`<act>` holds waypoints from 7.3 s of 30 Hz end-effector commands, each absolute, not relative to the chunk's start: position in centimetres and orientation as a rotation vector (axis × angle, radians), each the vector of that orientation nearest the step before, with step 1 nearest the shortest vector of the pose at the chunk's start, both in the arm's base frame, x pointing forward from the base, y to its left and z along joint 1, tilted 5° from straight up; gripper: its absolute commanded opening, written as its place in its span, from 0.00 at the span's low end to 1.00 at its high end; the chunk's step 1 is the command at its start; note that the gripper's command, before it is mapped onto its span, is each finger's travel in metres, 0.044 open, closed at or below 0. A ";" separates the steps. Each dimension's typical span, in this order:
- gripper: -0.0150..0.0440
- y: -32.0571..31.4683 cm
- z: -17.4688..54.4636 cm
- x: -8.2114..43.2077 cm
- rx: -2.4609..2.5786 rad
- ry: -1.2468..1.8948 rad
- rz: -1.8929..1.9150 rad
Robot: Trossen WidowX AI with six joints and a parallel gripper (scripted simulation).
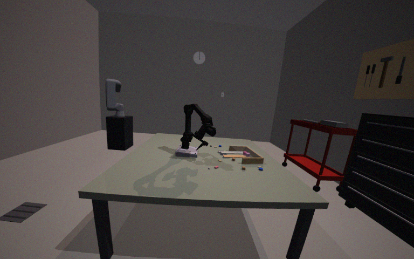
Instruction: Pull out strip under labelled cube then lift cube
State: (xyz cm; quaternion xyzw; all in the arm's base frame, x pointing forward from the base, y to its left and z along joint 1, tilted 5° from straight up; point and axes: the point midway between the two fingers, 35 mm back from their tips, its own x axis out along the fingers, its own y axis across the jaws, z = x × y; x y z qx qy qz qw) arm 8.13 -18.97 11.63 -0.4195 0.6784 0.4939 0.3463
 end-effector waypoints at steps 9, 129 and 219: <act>0.93 -17.0 12.0 17.4 -1.023 1.581 0.380; 0.25 -4.9 4.4 38.9 -0.117 1.453 0.076; 0.25 -5.0 3.7 38.5 -0.117 1.453 0.076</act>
